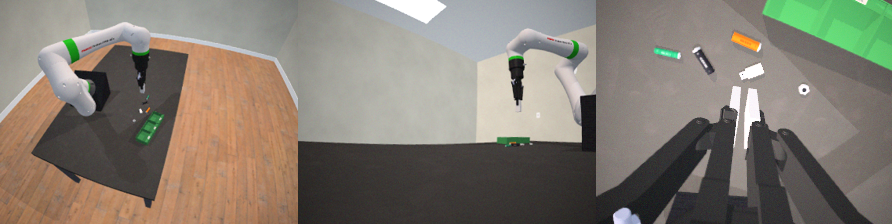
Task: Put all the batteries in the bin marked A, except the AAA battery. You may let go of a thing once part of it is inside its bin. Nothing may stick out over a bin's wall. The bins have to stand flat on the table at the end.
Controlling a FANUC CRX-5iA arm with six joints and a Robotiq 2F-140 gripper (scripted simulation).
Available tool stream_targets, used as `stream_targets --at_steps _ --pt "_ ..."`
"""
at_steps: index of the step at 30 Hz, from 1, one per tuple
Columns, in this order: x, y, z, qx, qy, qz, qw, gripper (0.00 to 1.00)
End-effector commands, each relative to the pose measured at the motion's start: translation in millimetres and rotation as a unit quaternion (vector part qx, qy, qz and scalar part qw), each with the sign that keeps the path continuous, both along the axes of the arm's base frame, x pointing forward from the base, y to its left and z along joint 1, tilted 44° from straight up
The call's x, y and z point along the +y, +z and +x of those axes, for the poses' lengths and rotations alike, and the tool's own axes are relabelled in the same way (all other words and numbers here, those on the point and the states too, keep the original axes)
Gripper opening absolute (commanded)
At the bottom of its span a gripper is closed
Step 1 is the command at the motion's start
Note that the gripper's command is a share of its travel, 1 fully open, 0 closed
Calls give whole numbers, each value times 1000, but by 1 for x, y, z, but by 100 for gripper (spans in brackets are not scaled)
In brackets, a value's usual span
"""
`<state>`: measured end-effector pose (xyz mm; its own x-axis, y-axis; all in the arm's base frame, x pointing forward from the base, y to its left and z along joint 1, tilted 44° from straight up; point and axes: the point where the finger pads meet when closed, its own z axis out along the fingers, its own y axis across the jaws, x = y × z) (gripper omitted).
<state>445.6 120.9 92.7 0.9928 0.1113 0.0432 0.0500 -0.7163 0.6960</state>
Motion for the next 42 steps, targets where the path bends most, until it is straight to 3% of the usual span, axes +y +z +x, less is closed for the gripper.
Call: stream_targets --at_steps 1,4,10,13,37,42 --pt "0 0 0 0 0 0 1000 5" --pt "-22 7 9 -52 -54 8 997 5" --pt "-66 22 27 -109 -114 17 987 5" --pt "-73 24 31 -127 -132 20 983 5" --pt "-236 78 97 -127 -132 20 983 5" --pt "-237 79 98 -127 -132 20 983 5"
